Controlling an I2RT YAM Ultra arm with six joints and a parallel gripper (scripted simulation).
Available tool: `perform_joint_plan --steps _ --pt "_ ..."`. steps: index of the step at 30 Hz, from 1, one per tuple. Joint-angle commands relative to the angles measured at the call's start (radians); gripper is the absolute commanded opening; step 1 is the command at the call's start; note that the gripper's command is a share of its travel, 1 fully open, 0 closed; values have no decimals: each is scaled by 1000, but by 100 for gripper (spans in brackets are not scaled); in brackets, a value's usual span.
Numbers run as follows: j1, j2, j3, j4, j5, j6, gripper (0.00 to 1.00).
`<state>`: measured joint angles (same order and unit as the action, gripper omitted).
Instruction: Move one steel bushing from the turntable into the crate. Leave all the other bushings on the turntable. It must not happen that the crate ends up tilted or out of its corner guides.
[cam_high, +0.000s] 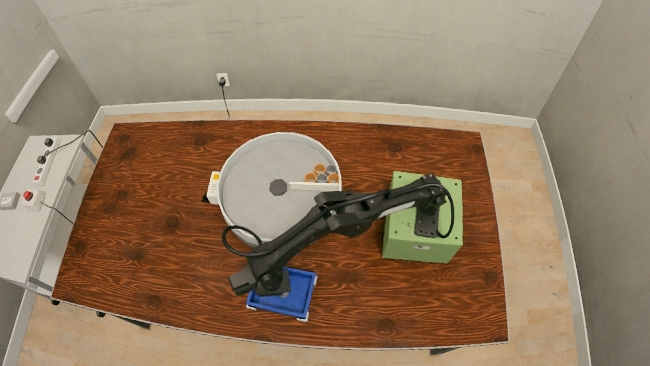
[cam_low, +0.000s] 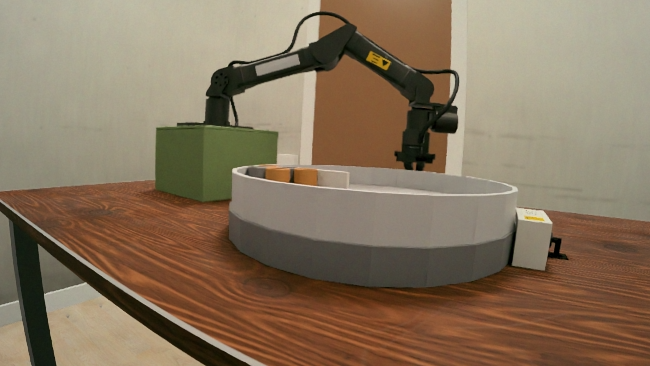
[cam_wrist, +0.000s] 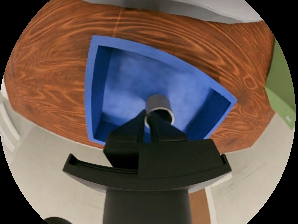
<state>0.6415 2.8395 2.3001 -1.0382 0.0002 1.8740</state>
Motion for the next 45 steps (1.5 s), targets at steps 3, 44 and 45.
perform_joint_plan --steps 3,44,45 --pt "4 -33 37 -19 6 0 0" --pt "4 -33 37 -19 6 0 16" --pt "4 -33 37 -19 6 0 16"
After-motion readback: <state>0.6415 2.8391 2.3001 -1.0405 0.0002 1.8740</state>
